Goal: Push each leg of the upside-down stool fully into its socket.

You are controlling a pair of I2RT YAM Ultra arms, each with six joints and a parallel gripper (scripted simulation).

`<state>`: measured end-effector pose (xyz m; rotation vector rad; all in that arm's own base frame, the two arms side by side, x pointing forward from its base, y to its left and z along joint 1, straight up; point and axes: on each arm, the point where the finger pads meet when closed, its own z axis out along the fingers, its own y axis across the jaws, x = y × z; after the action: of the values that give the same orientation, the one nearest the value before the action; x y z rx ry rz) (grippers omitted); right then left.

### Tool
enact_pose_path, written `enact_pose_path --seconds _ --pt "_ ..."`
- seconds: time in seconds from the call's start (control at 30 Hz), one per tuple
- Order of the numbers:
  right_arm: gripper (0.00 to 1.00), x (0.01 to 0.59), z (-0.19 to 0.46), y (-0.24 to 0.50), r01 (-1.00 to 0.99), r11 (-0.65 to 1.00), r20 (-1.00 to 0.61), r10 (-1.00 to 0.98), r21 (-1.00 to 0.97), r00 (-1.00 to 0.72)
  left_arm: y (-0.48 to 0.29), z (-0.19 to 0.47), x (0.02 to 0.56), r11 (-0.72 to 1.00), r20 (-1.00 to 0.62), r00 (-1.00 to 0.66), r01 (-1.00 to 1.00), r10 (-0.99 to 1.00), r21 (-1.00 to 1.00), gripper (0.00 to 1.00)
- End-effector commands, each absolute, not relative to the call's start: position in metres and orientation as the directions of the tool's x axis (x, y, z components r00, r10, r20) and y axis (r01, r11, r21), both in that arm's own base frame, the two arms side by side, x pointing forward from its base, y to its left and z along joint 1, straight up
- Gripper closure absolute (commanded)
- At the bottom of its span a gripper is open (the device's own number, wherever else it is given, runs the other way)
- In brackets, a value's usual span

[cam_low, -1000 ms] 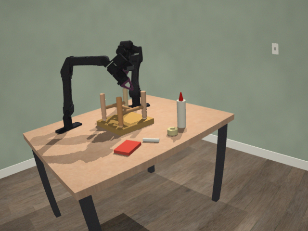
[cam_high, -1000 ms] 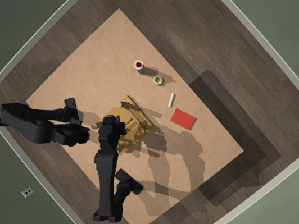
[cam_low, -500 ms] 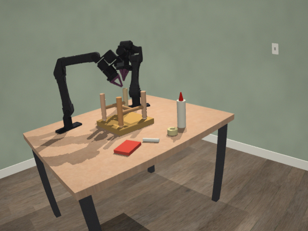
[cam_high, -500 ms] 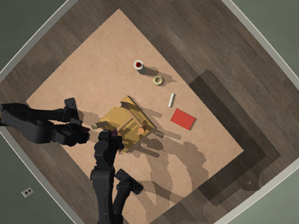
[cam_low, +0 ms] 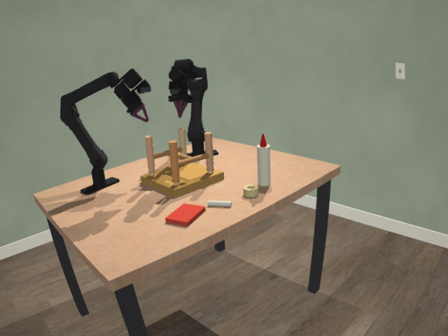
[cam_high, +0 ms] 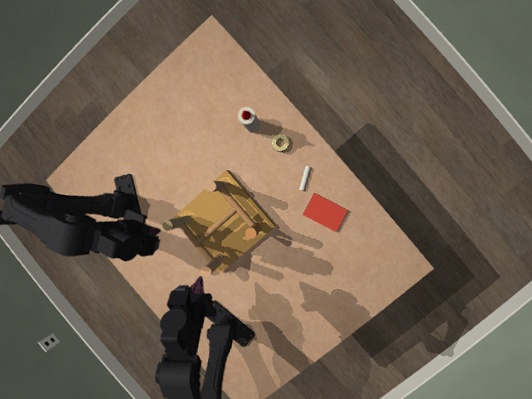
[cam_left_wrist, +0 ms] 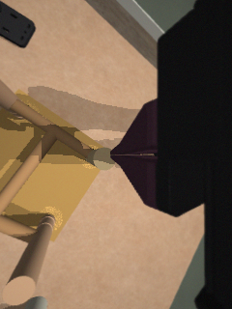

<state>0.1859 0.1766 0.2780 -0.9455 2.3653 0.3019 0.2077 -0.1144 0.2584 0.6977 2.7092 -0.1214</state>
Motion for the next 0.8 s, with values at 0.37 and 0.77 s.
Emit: enact_pose_path --seconds 0.37,0.77 --pt "1.00 0.153 0.275 0.152 -0.701 0.713 -0.511 -0.603 -0.001 -0.612 -0.152 0.283 0.309 0.897 -0.492 -0.782 0.441 0.382 -0.006 1.00" --pt "1.00 0.173 0.264 0.175 -0.713 0.701 -0.436 -0.642 -0.001 -0.631 -0.179 0.276 0.420 0.919 -0.577 -0.751 0.395 0.320 -0.004 1.00"
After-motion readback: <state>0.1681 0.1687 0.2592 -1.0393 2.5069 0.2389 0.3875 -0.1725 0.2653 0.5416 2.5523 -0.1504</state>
